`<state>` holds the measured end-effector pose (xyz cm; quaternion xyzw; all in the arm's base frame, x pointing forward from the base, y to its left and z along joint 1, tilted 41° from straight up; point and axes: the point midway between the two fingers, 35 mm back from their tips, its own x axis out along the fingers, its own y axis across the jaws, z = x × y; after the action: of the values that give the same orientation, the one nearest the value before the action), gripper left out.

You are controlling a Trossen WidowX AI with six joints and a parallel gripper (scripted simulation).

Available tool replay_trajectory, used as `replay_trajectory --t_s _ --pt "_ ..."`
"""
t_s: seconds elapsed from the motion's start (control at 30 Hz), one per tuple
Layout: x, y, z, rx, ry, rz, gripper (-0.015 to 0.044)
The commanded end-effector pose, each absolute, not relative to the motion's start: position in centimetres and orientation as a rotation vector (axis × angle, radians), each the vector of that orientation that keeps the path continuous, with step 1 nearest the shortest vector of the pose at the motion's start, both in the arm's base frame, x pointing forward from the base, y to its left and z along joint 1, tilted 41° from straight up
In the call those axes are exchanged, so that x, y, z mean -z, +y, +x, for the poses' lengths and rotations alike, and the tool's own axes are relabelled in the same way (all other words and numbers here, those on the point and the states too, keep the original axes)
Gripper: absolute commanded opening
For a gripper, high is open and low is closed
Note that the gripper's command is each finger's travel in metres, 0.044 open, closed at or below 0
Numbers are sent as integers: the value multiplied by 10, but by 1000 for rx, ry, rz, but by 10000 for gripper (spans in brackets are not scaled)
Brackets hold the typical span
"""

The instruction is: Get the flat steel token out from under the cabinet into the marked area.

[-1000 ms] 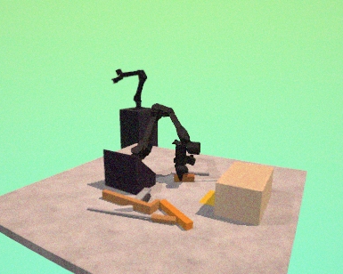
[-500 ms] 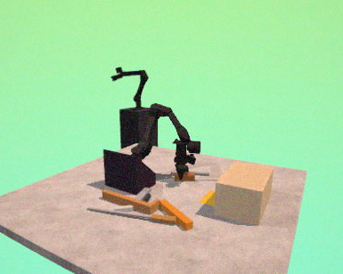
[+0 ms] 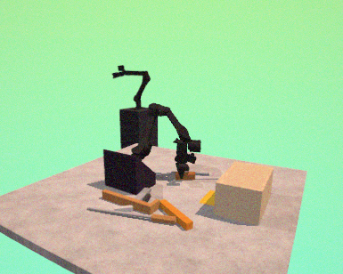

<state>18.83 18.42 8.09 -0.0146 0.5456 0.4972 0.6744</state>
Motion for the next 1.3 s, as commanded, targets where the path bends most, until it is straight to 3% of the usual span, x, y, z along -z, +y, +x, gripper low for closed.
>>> replay_trajectory --t_s 0.0,1.27 --pt "-86 187 186 -1123 1219 -34 0" --pt "-86 188 186 -933 1374 191 0"
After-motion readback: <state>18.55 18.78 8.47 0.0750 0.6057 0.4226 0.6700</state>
